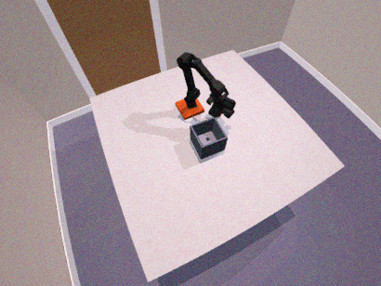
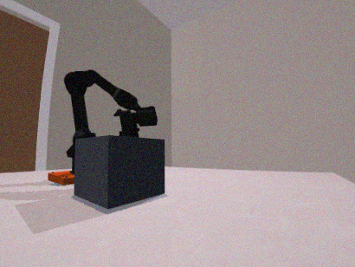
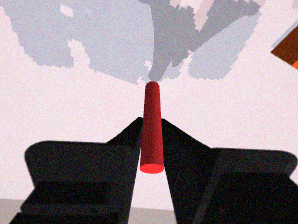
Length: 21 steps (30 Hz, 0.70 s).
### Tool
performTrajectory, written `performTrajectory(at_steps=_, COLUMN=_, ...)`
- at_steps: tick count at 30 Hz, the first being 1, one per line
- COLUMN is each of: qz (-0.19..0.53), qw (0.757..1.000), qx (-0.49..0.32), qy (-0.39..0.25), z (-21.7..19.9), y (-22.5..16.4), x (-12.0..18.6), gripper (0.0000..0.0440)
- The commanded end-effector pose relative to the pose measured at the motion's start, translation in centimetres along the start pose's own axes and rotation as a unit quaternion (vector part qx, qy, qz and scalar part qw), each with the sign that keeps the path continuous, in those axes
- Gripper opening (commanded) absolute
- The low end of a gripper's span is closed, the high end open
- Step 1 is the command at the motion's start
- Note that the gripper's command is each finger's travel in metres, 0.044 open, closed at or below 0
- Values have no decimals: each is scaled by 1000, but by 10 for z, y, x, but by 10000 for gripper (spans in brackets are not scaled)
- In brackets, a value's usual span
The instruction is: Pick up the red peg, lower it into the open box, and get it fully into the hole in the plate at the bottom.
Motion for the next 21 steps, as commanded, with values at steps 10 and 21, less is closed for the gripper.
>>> performTrajectory(at_steps=10, qz=46, qw=995, qx=31, qy=88, z=17, y=-18, x=49, gripper=0)
performTrajectory(at_steps=21, qz=28, qw=983, qx=57, qy=172, z=26, y=-14, x=111, gripper=0)
Point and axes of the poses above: the point midway between the two fingers, 35 mm back from their tips, its own x axis back along the fingers, its own z axis across the jaws, y = z × x, the point moved 4 cm from there along x, back along the fingers, and after that the axes turned 11 degrees about -x, right-handed, at the moved point
